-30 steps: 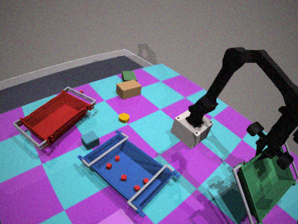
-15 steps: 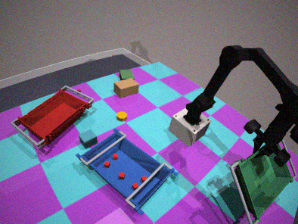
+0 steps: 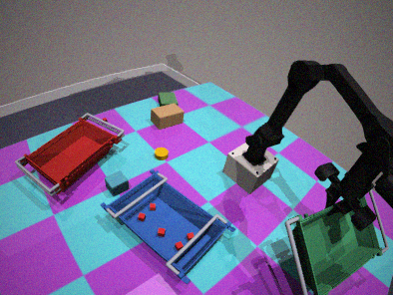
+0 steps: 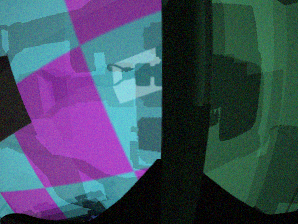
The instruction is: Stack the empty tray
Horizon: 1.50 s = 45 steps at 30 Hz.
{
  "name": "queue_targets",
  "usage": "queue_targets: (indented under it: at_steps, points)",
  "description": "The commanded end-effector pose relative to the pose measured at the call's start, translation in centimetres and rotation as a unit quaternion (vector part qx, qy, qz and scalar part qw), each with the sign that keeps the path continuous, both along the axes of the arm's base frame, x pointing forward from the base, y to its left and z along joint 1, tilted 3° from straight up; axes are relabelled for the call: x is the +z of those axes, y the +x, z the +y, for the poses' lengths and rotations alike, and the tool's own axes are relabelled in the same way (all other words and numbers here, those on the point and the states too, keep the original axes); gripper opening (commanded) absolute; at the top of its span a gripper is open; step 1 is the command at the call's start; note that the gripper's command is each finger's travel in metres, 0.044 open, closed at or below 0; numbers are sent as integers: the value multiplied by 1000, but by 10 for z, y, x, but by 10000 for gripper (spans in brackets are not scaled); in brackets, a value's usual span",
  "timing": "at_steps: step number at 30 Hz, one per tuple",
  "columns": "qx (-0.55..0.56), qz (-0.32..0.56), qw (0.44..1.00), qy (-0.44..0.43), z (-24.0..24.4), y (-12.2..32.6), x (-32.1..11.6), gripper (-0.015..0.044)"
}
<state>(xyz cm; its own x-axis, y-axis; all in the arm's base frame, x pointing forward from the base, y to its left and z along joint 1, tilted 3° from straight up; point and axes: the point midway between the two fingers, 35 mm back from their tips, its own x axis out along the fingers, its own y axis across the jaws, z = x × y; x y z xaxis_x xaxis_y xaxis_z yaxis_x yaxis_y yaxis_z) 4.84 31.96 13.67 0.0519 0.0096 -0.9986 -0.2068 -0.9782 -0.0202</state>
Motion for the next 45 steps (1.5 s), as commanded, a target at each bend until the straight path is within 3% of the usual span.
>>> queue_targets:
  at_steps: [1, 45]
  points:
    - [-12, 0, 1000, 17, 2, 11, 9, 0]
    - [-218, 3, 976, 24, -72, 160, 12, 0]
